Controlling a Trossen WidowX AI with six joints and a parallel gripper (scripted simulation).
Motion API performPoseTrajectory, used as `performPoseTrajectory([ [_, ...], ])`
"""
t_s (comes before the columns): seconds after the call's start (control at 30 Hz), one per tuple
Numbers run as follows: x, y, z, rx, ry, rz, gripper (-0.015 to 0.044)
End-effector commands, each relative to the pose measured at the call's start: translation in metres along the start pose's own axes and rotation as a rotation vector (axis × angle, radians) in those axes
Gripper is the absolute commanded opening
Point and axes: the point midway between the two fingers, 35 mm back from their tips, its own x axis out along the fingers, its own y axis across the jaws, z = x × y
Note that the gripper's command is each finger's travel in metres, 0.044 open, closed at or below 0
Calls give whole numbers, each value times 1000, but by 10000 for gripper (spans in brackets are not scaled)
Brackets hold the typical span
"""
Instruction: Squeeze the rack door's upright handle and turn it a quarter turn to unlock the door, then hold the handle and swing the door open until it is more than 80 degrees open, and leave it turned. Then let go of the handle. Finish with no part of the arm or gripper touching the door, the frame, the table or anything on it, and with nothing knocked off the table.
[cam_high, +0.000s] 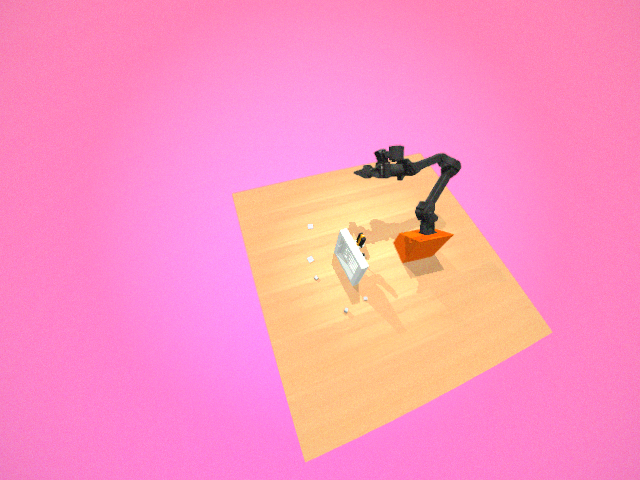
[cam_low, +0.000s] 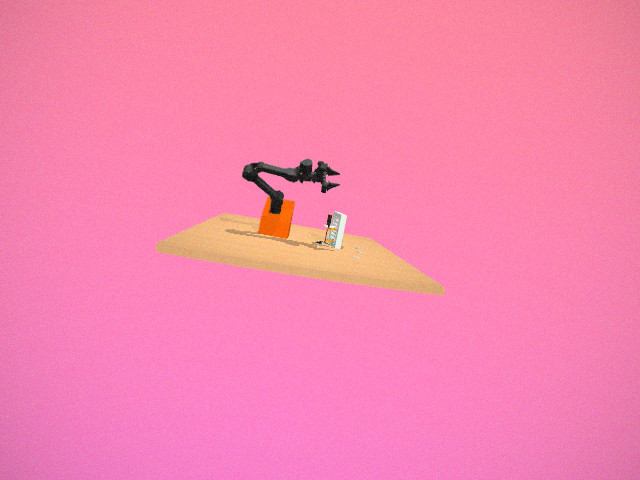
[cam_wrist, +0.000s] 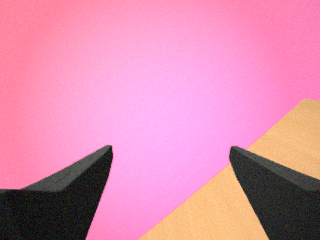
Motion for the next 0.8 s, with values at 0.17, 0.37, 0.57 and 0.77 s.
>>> performPoseTrajectory([
  [0.17,15,1,-20,21,123,-23,297],
  [0.37,30,2,-48,36,285,-58,297],
  [0.57,41,4,-76,37,445,-97,297],
  [0.77,47,7,-104,21,602,-139,297],
])
